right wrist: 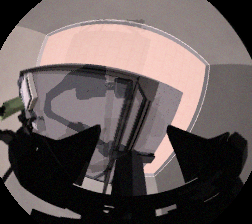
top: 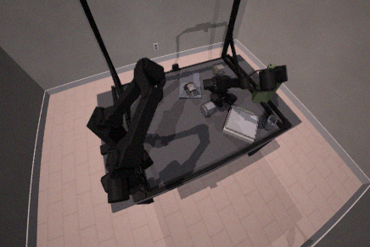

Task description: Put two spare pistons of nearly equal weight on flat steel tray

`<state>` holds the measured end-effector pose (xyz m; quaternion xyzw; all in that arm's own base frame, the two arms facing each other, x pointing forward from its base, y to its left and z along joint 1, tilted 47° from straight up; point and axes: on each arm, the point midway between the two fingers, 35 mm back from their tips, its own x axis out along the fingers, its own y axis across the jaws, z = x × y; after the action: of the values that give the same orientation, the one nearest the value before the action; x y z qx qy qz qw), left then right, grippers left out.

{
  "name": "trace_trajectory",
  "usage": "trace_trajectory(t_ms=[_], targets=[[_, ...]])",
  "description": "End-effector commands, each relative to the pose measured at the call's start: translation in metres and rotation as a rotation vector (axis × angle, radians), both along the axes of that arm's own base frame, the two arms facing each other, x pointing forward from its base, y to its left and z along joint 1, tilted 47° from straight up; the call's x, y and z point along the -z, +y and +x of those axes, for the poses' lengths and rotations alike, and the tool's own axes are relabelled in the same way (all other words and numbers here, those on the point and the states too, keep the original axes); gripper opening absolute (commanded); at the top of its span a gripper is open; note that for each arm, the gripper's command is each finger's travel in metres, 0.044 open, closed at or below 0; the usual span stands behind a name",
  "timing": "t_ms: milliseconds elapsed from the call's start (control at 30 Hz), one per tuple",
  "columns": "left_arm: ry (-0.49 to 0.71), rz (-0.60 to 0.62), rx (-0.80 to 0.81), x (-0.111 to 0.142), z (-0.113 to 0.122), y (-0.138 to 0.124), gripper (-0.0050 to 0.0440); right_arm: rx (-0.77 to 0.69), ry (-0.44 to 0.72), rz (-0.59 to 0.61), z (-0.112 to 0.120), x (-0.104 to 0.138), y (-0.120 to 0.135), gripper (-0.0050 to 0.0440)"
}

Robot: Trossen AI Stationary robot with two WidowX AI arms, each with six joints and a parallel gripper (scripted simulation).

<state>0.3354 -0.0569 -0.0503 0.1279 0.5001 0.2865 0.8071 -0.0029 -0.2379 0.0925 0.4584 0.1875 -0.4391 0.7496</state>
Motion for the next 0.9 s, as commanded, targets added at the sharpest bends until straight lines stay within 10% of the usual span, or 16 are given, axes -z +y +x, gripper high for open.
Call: trace_trajectory(t_ms=[0, 867], targets=[[0.004, 0.004, 0.001, 0.002, 0.000, 0.001, 0.0158, -0.002, -0.003, 0.000, 0.000, 0.000, 0.000, 0.0440], [0.004, 0.004, 0.001, -0.026, -0.022, -0.018, 0.0158, -0.002, -0.003, 0.000, 0.000, 0.000, 0.000, 0.0440]])
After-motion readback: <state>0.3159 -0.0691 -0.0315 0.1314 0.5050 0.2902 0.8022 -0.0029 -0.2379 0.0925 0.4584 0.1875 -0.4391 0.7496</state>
